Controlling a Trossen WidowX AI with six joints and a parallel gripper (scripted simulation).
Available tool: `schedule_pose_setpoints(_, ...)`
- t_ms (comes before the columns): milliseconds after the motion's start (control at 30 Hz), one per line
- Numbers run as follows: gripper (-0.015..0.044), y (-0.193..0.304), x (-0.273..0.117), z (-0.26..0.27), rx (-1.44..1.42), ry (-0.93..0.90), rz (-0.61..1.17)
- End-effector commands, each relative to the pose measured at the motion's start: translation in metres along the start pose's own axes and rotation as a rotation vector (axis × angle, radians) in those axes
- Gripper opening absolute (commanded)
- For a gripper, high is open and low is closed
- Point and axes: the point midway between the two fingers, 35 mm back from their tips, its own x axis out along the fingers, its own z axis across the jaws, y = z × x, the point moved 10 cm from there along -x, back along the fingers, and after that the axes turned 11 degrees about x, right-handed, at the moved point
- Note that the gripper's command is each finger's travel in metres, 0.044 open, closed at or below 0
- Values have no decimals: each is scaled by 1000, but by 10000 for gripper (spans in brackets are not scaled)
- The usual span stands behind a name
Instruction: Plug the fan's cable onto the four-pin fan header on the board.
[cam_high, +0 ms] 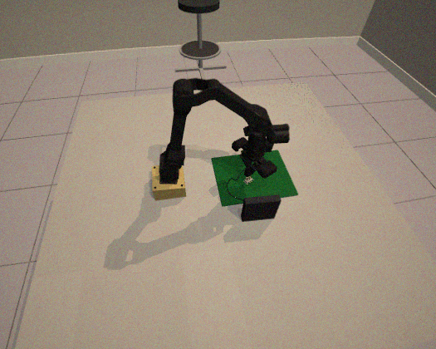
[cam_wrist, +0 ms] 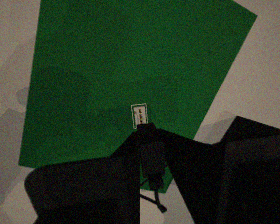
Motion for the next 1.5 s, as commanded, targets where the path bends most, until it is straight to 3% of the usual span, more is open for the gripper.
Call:
schedule_pose_setpoints(0, 0, 1, 1, 0, -5, -6, 0)
schedule_pose_setpoints(800, 0, -9, -1, 3, 0, -6, -1)
schedule_pose_setpoints(967, 0, -8, 21, 3, 0, -6, -1)
schedule_pose_setpoints(1467, 0, -7, 21, 3, -1, -6, -1)
